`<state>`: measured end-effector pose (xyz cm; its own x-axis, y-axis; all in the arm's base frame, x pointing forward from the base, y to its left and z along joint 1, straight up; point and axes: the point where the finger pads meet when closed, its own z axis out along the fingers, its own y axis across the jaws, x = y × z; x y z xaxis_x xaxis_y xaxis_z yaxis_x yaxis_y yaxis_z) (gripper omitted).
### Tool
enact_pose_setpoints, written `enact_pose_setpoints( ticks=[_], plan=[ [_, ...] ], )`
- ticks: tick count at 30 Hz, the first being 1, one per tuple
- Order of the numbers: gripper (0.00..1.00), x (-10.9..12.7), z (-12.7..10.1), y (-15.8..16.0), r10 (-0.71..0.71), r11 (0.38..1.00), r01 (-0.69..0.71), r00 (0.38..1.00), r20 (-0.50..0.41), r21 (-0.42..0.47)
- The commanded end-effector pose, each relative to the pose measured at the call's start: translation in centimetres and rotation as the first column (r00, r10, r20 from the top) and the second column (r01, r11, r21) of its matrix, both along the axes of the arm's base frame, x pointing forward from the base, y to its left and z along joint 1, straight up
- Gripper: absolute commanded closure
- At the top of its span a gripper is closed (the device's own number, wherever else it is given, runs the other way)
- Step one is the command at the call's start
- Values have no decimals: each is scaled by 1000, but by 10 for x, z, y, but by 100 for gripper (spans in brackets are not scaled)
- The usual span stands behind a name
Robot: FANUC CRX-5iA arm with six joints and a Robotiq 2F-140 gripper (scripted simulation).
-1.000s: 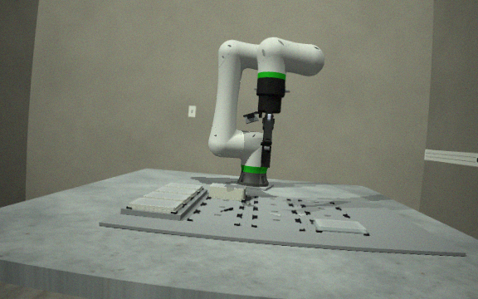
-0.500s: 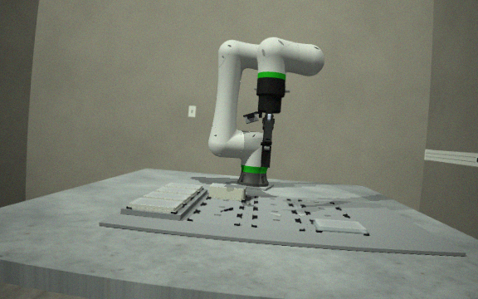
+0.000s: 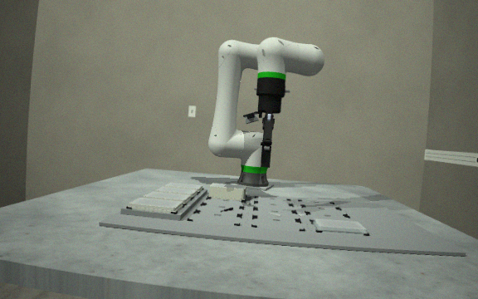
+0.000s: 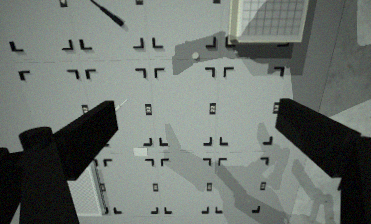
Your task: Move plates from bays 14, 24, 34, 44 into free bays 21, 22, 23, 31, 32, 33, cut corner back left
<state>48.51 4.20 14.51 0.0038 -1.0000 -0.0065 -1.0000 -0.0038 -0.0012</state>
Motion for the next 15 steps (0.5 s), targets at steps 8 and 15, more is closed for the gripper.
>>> enact_pose_setpoints(
  ticks=[8,15],
  plan=[
    [0,0,1,0,0,1000,0,1000,2,0],
    [0,0,1,28,0,1000,0,1000,2,0]
  ],
)
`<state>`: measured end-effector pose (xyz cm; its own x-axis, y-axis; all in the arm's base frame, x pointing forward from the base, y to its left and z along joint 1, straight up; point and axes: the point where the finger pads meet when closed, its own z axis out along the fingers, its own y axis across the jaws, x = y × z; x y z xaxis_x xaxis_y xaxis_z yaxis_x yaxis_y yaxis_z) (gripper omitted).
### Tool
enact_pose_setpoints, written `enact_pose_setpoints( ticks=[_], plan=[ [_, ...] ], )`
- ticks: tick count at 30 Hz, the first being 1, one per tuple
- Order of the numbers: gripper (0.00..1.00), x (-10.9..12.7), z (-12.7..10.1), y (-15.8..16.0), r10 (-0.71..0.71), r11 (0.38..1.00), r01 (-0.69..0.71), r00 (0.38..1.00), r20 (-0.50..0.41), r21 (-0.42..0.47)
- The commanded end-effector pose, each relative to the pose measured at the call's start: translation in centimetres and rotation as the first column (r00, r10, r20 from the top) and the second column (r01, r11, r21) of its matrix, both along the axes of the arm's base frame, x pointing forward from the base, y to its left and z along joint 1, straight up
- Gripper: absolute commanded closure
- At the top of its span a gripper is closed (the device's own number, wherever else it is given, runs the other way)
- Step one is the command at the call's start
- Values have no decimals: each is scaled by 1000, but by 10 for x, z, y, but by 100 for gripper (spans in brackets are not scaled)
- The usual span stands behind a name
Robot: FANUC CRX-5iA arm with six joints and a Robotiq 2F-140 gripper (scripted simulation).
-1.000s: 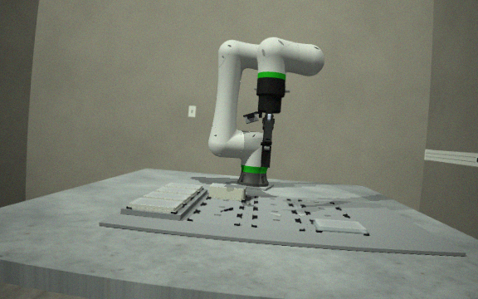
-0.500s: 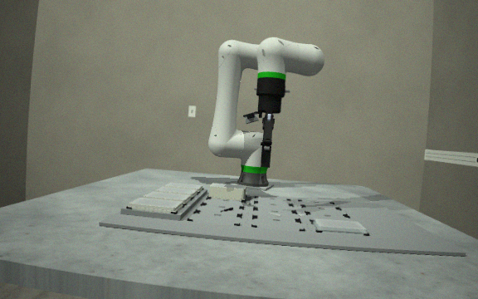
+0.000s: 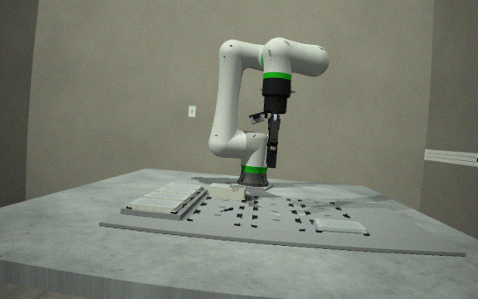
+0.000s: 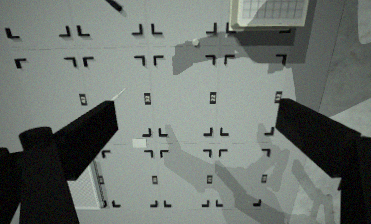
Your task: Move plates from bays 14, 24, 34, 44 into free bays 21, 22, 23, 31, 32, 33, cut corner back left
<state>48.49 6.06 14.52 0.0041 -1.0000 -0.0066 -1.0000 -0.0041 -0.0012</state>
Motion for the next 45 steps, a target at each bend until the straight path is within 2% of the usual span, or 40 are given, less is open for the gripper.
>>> enact_pose_setpoints(
  ticks=[1,3,35,45],
  plan=[
    [0,0,1,13,0,1000,0,1000,2,0],
    [0,0,1,13,0,1000,0,1000,2,0],
    [0,0,2,134,0,1000,0,1000,2,0],
    [0,0,2,146,0,1000,0,1000,2,0]
  ],
)
